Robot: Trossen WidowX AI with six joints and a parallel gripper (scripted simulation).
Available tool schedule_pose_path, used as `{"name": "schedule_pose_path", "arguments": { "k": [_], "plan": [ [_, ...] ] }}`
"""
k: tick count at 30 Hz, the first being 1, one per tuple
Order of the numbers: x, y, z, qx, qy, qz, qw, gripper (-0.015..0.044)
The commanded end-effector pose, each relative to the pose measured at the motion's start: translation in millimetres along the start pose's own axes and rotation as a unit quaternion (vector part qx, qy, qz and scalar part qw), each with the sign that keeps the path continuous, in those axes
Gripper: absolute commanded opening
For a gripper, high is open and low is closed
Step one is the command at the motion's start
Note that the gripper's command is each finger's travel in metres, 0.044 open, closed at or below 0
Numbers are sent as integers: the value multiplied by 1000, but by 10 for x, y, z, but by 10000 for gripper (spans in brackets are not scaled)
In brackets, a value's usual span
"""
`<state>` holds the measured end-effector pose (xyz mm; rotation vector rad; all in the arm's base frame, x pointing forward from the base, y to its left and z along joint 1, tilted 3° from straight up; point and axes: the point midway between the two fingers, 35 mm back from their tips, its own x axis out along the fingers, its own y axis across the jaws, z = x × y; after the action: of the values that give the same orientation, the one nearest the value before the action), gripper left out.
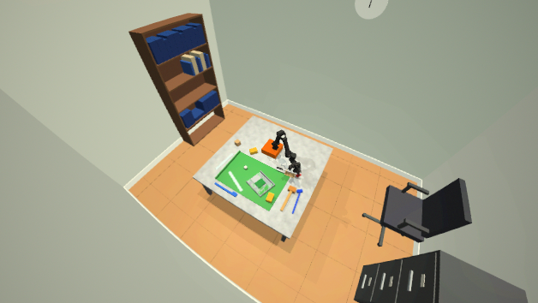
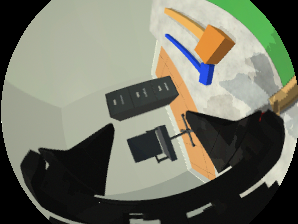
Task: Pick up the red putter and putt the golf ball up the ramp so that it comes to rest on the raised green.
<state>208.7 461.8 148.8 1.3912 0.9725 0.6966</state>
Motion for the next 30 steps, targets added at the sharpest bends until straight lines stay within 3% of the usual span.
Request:
{"name": "schedule_pose_path", "arguments": {
  "k": [1,6,13,24,30],
  "plan": [
    [-106,-266,417,-307,20,-130,943,440],
    [-328,-539,737,-494,89,-224,836,440],
    [-674,-776,1027,-617,191,-287,707,440],
    [-1227,-1021,1379,-700,336,-310,549,440],
    [-1675,-1087,1371,-738,469,-258,411,440]
  ]
}}
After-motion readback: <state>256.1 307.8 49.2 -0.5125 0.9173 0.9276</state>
